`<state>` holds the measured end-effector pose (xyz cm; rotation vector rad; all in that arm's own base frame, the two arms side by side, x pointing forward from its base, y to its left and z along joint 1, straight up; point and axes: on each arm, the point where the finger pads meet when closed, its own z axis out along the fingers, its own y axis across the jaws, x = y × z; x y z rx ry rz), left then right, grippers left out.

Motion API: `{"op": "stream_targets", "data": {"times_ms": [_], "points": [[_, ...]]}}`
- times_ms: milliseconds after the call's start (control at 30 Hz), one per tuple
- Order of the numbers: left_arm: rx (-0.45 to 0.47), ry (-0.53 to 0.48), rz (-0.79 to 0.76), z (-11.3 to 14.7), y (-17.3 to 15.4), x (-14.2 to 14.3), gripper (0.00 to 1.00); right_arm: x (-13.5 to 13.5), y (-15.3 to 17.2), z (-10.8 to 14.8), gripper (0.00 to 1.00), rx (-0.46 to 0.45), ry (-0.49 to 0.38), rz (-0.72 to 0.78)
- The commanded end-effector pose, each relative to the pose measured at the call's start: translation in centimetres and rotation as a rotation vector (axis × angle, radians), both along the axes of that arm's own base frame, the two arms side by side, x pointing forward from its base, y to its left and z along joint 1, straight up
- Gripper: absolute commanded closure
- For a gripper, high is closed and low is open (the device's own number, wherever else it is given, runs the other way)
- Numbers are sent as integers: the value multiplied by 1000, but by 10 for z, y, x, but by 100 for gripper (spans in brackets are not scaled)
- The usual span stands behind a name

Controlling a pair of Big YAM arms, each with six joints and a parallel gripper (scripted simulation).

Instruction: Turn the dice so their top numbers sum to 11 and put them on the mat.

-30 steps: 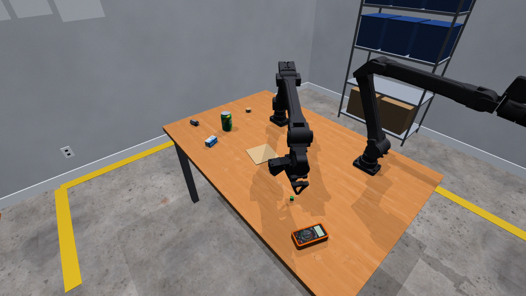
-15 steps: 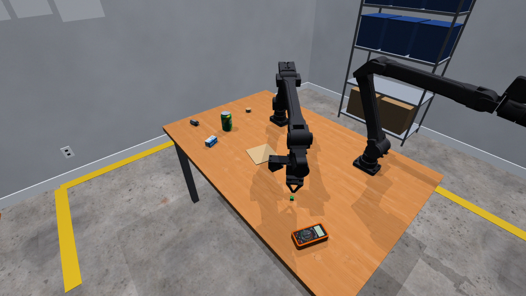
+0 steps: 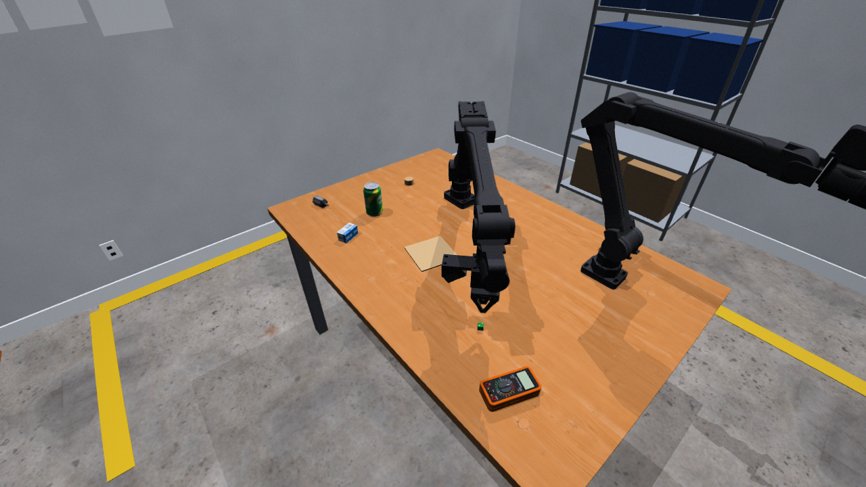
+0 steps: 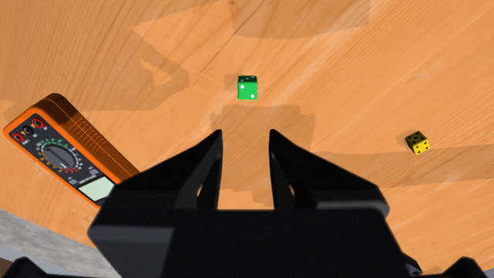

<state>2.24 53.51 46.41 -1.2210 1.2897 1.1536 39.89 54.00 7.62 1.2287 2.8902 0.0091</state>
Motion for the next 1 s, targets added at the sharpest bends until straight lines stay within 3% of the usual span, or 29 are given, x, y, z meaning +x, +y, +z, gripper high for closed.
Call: {"op": "stream_targets", "data": {"times_ms": [0, 967], "points": [[69, -14, 13, 36, 10, -6, 0, 6, -3, -13, 70, -10, 7, -16], [69, -14, 13, 36, 10, -6, 0, 6, -3, -16, 70, -8, 5, -17]]}}
